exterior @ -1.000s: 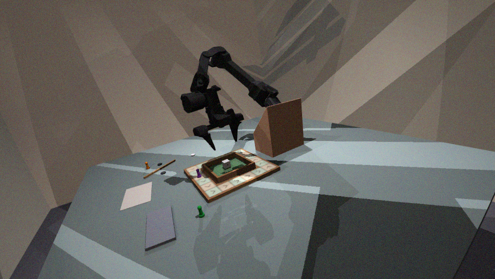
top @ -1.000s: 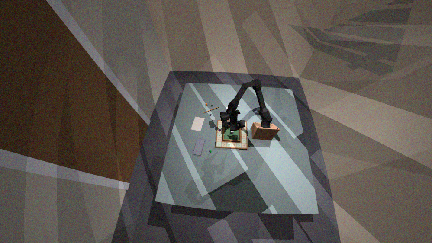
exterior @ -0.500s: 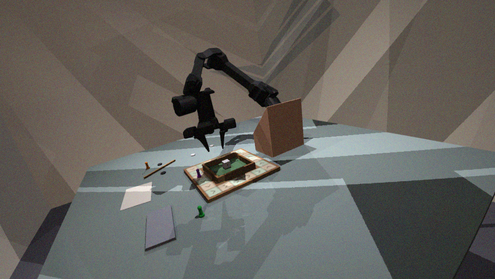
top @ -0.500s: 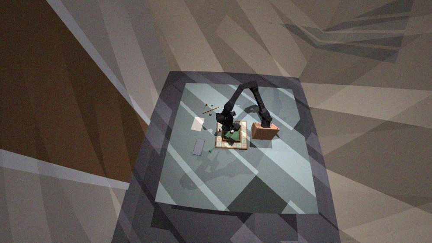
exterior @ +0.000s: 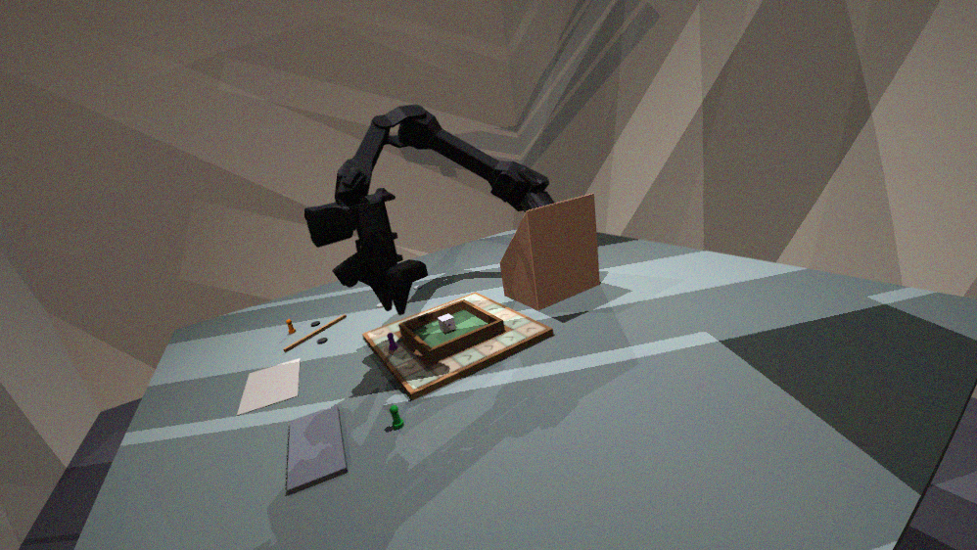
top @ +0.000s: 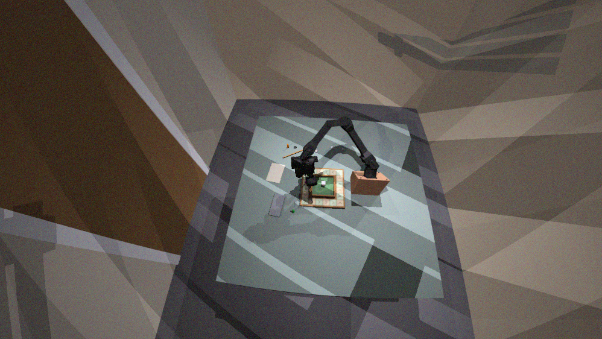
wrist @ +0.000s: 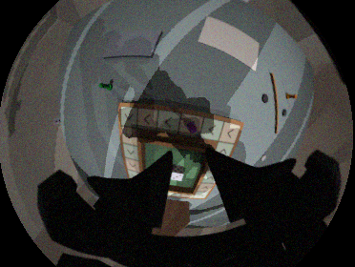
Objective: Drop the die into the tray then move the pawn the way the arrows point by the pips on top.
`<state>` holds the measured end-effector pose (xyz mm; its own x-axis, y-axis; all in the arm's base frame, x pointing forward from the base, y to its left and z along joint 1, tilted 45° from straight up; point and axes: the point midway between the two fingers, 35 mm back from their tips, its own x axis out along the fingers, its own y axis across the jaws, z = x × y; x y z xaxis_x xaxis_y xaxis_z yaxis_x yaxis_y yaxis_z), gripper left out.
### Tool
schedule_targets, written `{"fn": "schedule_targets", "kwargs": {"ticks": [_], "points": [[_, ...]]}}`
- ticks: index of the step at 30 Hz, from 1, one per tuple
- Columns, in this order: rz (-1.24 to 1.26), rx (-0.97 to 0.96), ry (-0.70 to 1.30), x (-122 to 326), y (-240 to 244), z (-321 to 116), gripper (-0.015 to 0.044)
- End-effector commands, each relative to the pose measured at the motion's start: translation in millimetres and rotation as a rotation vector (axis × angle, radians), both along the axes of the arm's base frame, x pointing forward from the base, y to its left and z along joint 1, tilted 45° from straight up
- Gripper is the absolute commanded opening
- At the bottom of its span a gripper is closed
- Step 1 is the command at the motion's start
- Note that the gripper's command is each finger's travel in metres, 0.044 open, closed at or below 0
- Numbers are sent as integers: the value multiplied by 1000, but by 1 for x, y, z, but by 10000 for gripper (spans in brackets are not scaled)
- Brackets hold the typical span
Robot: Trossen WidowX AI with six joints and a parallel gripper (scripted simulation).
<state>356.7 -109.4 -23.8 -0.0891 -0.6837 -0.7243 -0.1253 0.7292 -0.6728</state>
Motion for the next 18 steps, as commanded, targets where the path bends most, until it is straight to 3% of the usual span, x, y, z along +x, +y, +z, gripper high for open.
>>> {"fn": "schedule_targets", "kwargs": {"ticks": [1,18], "points": [[-205,-53,-202,18,-13,0,200],[-205,-53,-202,16,-23,-11,200]]}}
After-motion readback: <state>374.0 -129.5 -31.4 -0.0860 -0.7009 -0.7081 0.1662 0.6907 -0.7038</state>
